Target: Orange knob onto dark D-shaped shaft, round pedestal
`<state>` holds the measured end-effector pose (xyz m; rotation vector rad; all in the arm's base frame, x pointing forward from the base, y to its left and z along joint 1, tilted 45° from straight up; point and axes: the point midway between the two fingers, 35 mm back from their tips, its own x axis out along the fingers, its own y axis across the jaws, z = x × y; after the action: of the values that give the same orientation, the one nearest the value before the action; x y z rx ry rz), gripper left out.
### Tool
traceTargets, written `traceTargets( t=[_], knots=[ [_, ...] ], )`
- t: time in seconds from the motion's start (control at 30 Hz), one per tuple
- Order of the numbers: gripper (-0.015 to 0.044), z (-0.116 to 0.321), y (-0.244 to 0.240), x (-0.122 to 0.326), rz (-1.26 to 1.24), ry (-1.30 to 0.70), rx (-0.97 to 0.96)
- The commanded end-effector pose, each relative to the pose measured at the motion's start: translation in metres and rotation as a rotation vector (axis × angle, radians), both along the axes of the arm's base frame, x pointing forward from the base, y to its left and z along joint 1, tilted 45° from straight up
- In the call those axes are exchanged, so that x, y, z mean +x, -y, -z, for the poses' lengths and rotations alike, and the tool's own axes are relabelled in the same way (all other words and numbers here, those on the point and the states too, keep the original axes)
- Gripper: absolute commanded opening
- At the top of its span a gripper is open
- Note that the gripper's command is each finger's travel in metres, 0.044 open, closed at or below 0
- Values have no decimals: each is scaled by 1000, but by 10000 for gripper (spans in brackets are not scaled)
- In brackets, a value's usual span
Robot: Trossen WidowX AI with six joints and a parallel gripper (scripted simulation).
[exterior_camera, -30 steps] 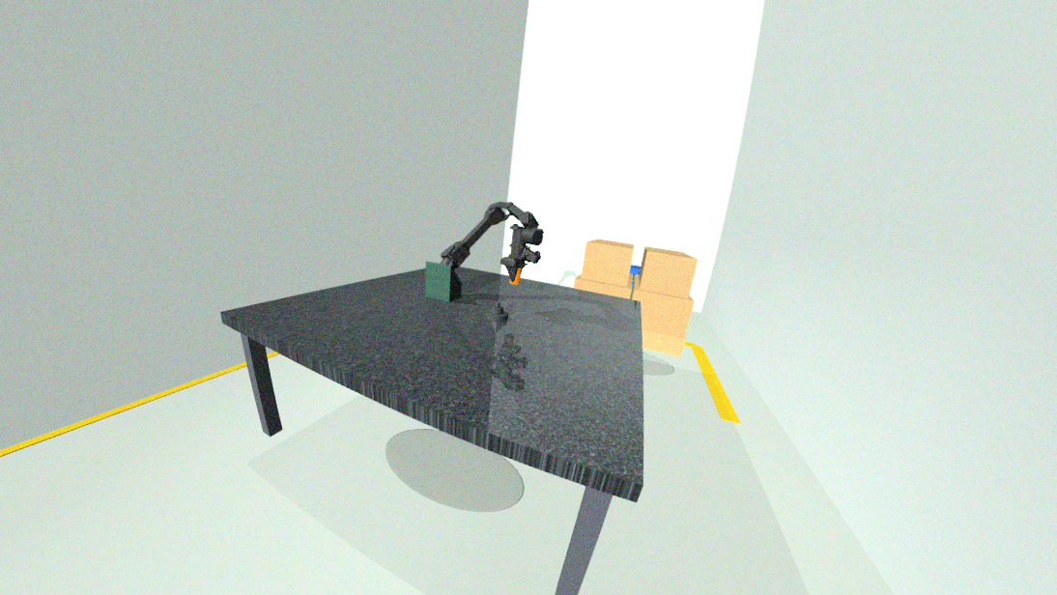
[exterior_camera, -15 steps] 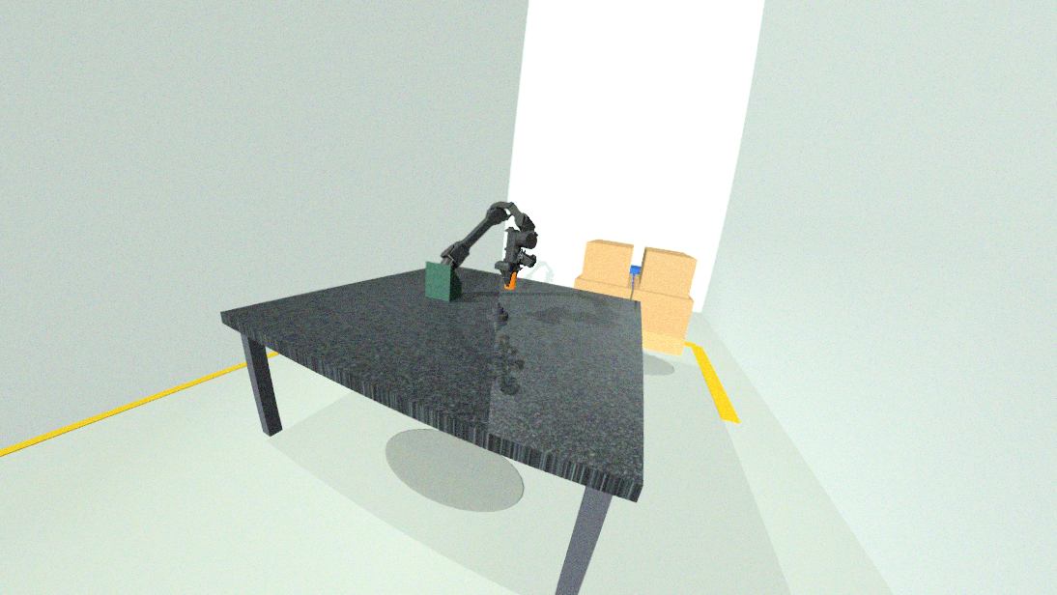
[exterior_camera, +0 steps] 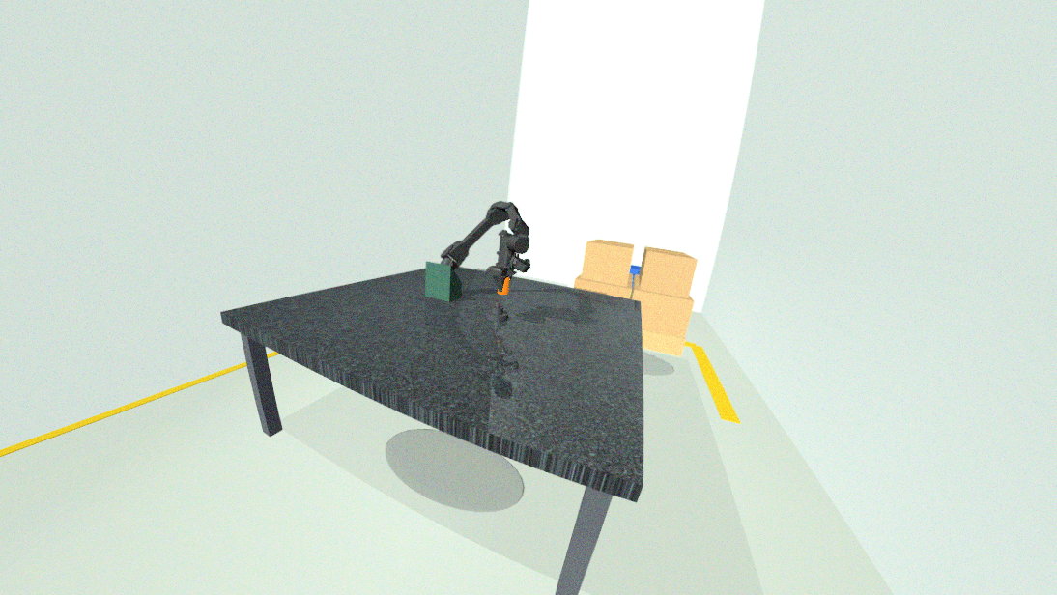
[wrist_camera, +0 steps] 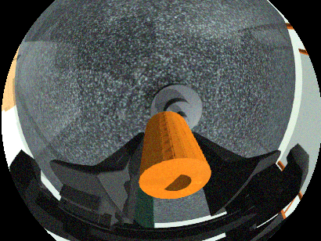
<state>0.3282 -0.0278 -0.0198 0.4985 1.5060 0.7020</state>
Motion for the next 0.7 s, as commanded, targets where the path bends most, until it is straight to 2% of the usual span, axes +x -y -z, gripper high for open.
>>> traceTargets(
  t=[0.0, 0.67],
  knots=[
    [0, 10, 7, -1, -4, 6, -1],
    [0, 39, -4, -5, -11, 11, 3]
  ],
)
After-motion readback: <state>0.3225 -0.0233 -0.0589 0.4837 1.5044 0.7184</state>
